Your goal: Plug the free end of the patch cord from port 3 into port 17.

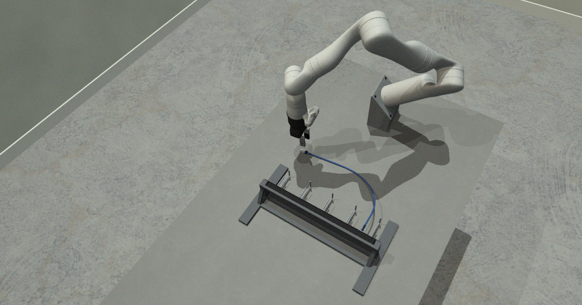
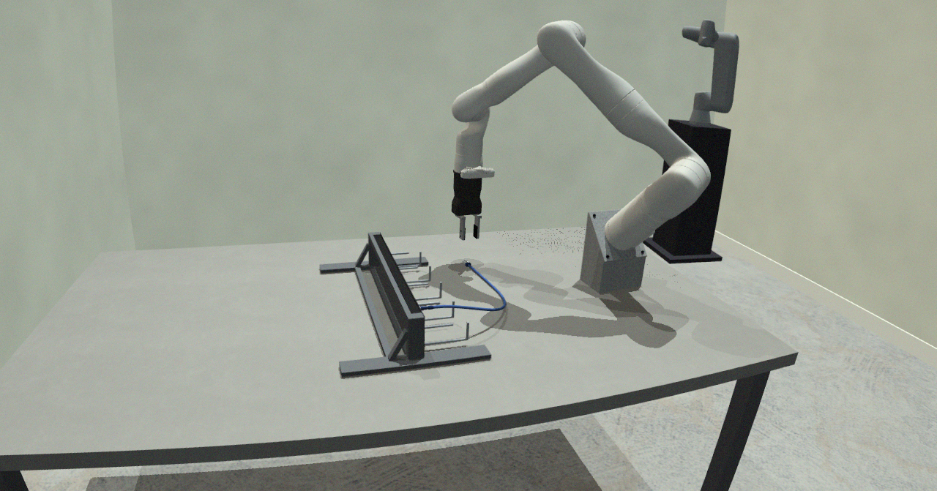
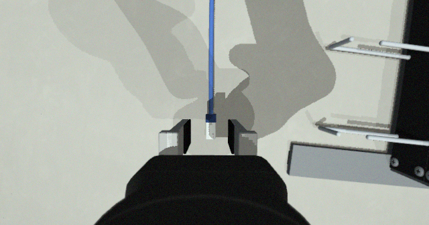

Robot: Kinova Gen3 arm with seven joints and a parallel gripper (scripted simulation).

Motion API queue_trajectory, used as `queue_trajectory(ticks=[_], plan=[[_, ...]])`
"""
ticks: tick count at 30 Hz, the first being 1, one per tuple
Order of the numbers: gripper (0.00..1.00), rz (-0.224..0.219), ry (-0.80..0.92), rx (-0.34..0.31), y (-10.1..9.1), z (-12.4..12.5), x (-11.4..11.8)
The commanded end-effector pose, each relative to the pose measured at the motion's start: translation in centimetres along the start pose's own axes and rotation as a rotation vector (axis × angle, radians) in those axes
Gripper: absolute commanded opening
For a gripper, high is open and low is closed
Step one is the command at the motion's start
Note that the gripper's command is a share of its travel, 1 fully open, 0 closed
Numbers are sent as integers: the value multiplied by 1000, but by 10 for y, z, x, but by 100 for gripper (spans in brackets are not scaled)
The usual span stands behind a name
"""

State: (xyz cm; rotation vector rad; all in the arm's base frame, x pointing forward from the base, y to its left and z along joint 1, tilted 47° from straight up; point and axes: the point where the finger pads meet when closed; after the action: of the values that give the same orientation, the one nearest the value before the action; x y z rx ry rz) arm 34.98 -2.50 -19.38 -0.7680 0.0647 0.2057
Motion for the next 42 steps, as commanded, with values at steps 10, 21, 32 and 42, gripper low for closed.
queue_trajectory(ticks=[10, 21, 32, 42], plan=[[73, 0, -2, 2, -1, 2, 1], [73, 0, -2, 2, 5, 2, 1], [73, 0, -2, 2, 23, 2, 1], [73, 0, -2, 2, 39, 2, 1]])
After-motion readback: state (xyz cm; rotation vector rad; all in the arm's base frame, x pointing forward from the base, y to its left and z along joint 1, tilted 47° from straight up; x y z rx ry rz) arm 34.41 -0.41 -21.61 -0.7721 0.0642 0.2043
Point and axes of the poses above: the point where the finger pads meet when closed, its own y axis out along the fingers, its own x axis across the jaws, z = x × y, and after that the axes turned 13 degrees about y, right-handed
